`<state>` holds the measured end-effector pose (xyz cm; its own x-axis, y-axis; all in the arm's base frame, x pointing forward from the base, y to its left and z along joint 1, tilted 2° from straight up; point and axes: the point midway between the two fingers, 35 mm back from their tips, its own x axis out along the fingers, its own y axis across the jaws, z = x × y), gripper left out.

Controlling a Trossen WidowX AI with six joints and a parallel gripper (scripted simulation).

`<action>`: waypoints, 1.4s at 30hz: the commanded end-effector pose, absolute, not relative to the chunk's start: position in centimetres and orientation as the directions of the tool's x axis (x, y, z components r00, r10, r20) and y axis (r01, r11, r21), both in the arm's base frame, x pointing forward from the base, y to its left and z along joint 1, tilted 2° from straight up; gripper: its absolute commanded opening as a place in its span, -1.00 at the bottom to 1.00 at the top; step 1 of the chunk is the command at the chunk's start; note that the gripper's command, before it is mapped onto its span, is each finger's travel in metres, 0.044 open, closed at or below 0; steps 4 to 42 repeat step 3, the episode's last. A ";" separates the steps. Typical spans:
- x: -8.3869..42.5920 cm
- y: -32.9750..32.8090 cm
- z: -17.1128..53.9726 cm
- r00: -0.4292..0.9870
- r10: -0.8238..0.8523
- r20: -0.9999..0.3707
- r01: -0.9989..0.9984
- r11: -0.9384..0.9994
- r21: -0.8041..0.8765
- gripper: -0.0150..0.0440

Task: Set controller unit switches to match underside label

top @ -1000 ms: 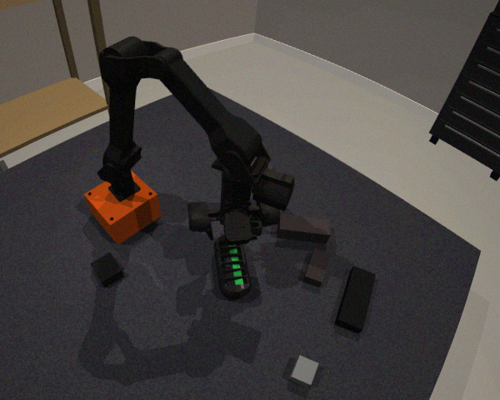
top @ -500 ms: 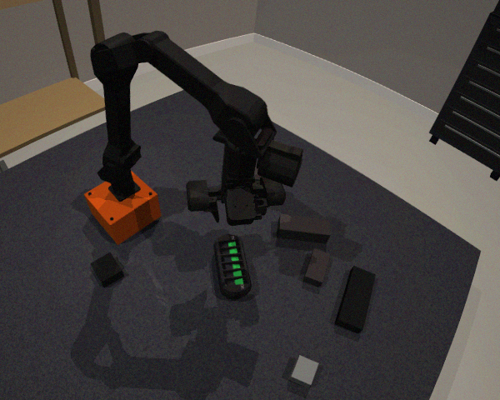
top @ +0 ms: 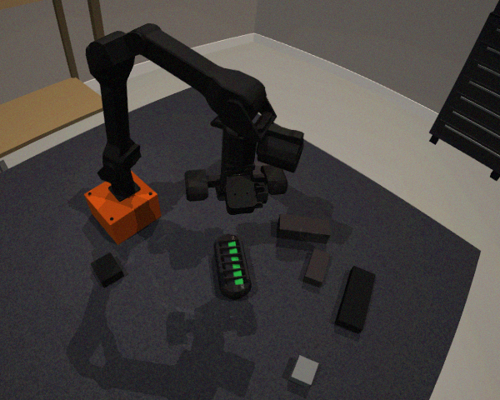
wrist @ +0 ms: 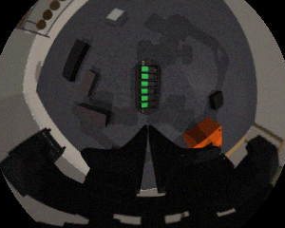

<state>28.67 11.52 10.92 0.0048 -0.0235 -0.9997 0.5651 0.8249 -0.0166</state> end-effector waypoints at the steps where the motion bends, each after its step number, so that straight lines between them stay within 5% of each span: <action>1: 28.6 11.5 11.0 0.003 -0.024 -1.000 0.569 0.822 -0.018 -0.49; 42: 28.6 11.5 11.0 0.003 -0.024 -1.000 0.569 0.822 -0.018 -0.49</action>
